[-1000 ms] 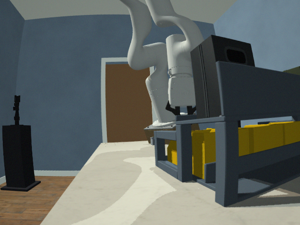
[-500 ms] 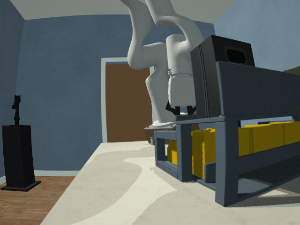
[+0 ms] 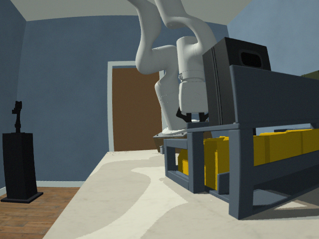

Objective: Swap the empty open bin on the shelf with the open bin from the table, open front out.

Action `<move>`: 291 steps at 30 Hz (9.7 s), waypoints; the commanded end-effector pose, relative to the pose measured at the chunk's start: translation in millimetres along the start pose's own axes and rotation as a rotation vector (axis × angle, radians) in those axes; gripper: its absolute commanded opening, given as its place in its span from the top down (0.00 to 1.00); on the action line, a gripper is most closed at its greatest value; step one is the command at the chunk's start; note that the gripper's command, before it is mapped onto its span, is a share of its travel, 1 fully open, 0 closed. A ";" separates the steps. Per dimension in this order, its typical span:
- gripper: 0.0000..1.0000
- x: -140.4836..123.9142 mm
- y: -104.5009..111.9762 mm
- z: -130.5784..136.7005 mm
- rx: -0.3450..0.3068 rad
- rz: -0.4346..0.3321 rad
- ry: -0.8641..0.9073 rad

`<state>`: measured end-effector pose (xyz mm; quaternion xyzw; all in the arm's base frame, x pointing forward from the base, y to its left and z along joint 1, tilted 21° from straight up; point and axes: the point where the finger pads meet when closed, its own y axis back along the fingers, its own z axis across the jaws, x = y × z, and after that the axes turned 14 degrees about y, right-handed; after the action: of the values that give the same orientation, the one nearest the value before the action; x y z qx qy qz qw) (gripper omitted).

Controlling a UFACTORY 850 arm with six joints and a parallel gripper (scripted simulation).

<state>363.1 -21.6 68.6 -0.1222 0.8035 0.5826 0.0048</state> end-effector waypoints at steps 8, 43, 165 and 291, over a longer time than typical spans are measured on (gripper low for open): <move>0.74 -0.6 -0.3 0.0 0.000 -0.001 0.000; 0.74 -0.6 -36.2 0.0 0.000 -0.001 0.000; 1.00 -0.5 43.0 0.0 0.000 -0.001 0.000; 1.00 -33.3 -41.9 -33.4 0.000 -0.001 0.223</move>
<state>407.9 -58.9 45.0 -0.1862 0.7990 0.5654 -0.0848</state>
